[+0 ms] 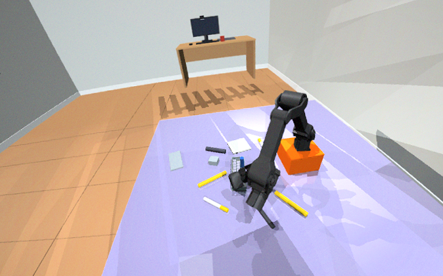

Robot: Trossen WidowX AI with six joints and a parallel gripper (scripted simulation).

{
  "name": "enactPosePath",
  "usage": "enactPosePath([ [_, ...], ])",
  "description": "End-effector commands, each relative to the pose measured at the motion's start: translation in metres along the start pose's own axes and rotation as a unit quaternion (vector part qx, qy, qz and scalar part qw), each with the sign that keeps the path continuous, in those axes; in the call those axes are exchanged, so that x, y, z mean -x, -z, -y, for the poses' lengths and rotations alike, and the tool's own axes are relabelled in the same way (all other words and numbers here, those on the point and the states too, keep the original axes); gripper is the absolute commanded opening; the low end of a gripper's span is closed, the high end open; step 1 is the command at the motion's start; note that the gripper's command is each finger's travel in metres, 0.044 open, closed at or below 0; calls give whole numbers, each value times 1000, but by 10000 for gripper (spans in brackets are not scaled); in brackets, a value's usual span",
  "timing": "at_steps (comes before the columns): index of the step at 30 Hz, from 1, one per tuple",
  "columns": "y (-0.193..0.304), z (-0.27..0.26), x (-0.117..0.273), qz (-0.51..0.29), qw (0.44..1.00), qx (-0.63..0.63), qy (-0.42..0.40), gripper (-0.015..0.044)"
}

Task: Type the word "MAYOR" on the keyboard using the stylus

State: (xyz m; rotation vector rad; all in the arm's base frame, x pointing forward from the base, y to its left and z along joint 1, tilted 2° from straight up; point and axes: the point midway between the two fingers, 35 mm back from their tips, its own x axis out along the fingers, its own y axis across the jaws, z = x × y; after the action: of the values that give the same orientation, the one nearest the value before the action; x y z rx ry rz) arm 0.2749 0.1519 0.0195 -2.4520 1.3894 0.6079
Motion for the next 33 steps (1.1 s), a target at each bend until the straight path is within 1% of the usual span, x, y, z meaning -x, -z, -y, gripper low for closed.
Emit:
enactPosePath([
  [1, 13, 3, 9, 2, 1000, -7, 5, 81],
  [5, 10, 1, 6, 2, 1000, -4, 3, 84],
  [11, 10, 1, 6, 2, 1000, -4, 3, 44],
  [13, 11, 1, 4, 3, 1000, -4, 3, 0],
  [28, 53, -2, -61, 1, 1000, -6, 6, 0],
  [33, 57, -4, -68, -2, 1000, -7, 5, 0],
])
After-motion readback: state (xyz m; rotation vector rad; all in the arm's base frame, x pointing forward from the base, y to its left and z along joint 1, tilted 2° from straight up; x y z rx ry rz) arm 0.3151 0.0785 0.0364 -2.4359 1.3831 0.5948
